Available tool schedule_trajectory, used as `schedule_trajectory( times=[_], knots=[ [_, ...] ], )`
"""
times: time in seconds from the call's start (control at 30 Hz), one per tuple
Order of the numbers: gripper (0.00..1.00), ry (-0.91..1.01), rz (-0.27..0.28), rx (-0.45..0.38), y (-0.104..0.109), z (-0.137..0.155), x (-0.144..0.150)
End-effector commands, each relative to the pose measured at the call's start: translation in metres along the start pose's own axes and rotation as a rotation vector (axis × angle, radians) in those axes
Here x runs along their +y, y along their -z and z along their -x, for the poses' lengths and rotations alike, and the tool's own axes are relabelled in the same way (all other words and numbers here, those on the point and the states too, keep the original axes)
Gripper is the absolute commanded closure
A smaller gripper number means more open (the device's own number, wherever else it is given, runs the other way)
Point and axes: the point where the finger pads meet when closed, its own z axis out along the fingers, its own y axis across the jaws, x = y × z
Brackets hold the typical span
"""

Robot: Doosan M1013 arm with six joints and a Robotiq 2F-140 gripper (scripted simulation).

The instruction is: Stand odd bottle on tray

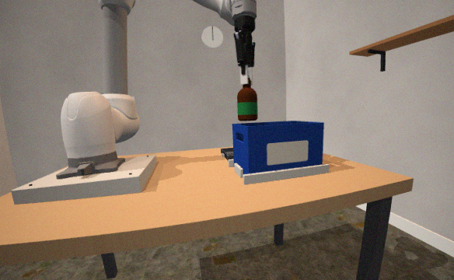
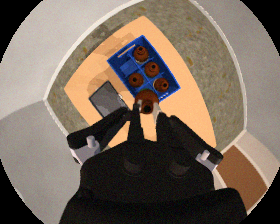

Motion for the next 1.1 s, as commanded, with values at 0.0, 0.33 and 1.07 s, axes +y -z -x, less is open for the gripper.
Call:
schedule_trajectory(
  times=[0.0,0.33,1.07],
  knots=[
    [1.00,0.000,0.000,0.000,0.000,0.001,-0.001],
    [1.00,0.000,0.000,0.000,0.000,0.004,-0.007],
    [1.00,0.000,0.000,0.000,0.000,0.016,-0.031]
  ],
)
